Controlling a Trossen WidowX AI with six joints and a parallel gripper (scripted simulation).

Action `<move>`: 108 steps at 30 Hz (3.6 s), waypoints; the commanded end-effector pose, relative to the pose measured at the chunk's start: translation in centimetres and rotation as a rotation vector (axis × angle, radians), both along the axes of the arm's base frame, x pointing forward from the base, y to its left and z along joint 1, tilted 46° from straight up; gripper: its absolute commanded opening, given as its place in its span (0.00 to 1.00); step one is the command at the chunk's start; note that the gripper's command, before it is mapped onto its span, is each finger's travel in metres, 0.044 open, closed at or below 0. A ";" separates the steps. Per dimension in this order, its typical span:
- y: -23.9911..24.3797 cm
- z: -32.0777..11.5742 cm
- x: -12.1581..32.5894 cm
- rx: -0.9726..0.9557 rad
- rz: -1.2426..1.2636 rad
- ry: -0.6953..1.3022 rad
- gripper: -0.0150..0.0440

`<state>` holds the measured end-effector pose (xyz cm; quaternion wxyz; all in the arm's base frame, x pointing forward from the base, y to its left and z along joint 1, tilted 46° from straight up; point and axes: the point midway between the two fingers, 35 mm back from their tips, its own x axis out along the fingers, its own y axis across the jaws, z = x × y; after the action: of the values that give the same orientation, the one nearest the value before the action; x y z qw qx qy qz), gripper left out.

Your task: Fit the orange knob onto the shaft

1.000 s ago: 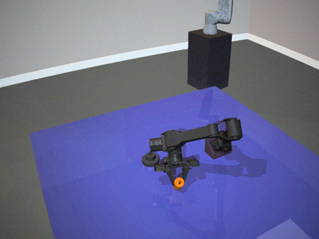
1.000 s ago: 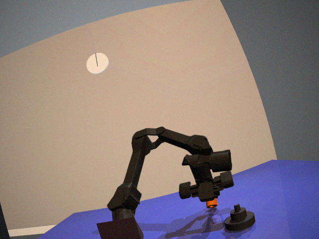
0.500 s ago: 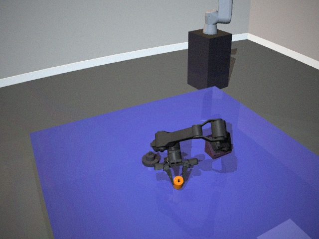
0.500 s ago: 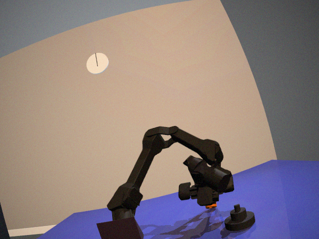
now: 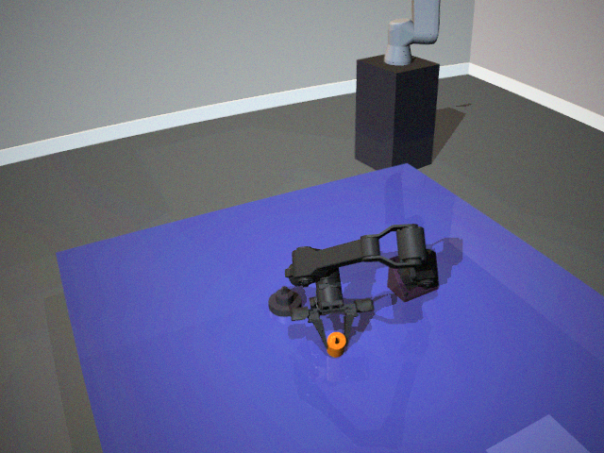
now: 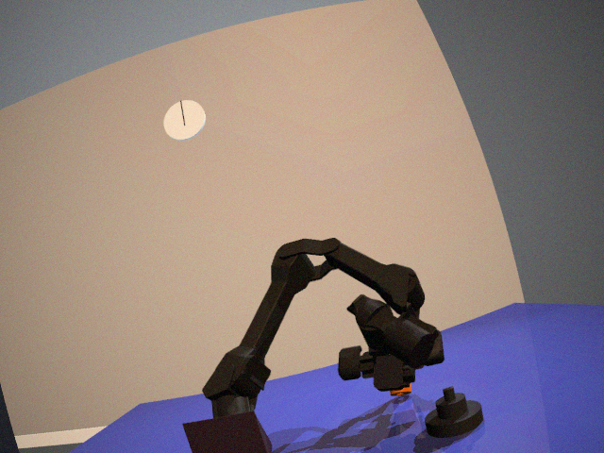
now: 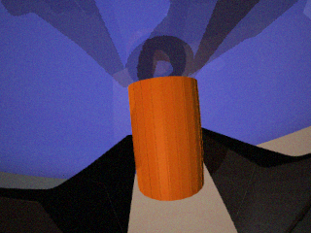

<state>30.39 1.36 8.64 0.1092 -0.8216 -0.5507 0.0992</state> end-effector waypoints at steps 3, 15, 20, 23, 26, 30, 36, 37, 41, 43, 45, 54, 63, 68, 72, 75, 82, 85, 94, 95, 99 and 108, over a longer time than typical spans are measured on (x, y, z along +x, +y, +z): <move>0.0 0.0 0.0 0.000 0.000 0.000 0.65; 0.0 0.0 0.0 0.000 0.000 0.000 0.69; 0.0 0.0 0.0 0.000 0.000 0.000 0.69; 0.0 0.0 0.0 0.000 0.000 0.000 0.69; 0.0 0.0 0.0 0.000 0.000 0.000 0.69; 0.0 0.0 0.0 0.000 0.000 0.000 0.78; 0.0 0.0 0.0 0.000 0.000 0.000 1.00; 0.0 0.0 0.0 0.000 0.000 0.000 1.00; 0.0 0.0 0.0 0.000 0.000 0.000 1.00; 0.0 0.0 0.0 0.000 0.000 0.000 1.00; -0.2 0.1 -0.1 -0.026 0.026 -0.009 1.00; -5.8 5.0 -1.5 -0.570 0.222 0.145 1.00; -7.5 6.4 -2.0 -0.694 0.193 0.208 1.00; -7.5 6.4 -2.0 -0.694 0.193 0.208 1.00; -7.5 6.4 -2.0 -0.733 0.254 0.071 1.00; -7.4 6.4 -2.0 -0.803 0.372 -0.205 1.00; -7.3 6.3 -2.0 -0.923 0.638 -0.864 1.00; -7.3 6.3 -2.0 -0.954 0.747 -1.153 1.00; -7.3 6.3 -2.0 -0.974 0.868 -1.495 1.00; -7.3 6.3 -2.0 -0.974 0.868 -1.495 1.00; -7.3 6.3 -2.0 -0.974 0.868 -1.495 1.00; -7.3 6.3 -2.0 -0.974 0.868 -1.495 1.00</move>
<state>28.44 -5.88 14.94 -0.6554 -0.3670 -0.6324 -0.1894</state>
